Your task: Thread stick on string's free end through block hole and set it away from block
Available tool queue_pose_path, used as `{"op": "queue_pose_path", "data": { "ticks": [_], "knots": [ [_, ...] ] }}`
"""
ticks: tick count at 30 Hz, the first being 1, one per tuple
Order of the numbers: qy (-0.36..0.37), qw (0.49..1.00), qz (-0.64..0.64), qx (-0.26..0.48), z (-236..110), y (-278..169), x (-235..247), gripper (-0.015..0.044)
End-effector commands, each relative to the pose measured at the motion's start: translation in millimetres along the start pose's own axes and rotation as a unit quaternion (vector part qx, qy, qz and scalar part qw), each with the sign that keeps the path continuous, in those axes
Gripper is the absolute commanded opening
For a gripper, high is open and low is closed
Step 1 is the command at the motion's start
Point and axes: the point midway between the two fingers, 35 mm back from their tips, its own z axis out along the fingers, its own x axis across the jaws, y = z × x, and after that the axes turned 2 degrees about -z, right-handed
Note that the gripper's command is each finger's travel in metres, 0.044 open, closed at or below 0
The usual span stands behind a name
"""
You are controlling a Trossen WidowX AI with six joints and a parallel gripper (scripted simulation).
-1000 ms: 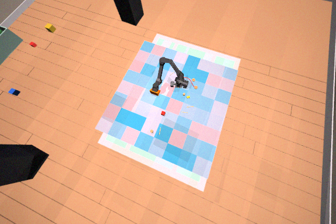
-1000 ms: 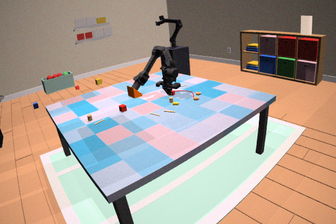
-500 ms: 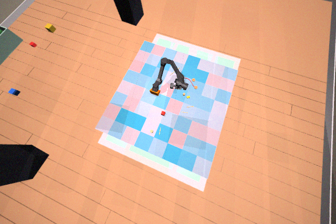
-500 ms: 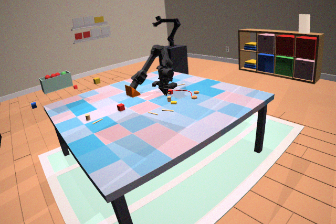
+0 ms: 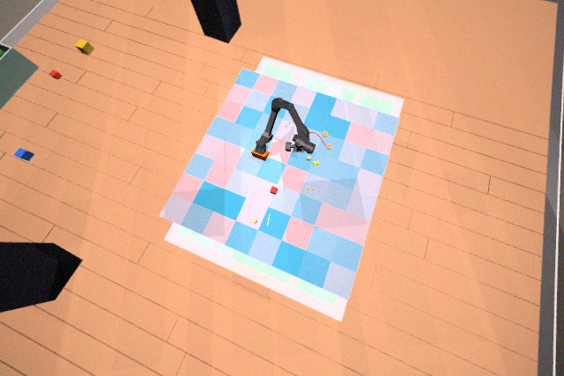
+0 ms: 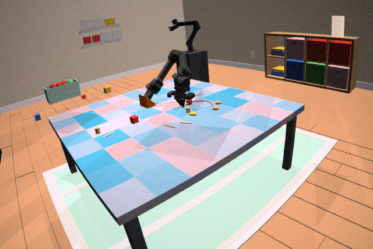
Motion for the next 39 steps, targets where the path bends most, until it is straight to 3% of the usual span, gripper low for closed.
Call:
{"op": "queue_pose_path", "data": {
  "ticks": [1,39],
  "knots": [
    [0.000,1.000,0.002,0.001,0.1,-6.0,2.1,0.0000],
    [-0.006,0.998,0.056,0.003,-2.6,-44.8,5.0,0.0000]
  ]
}}
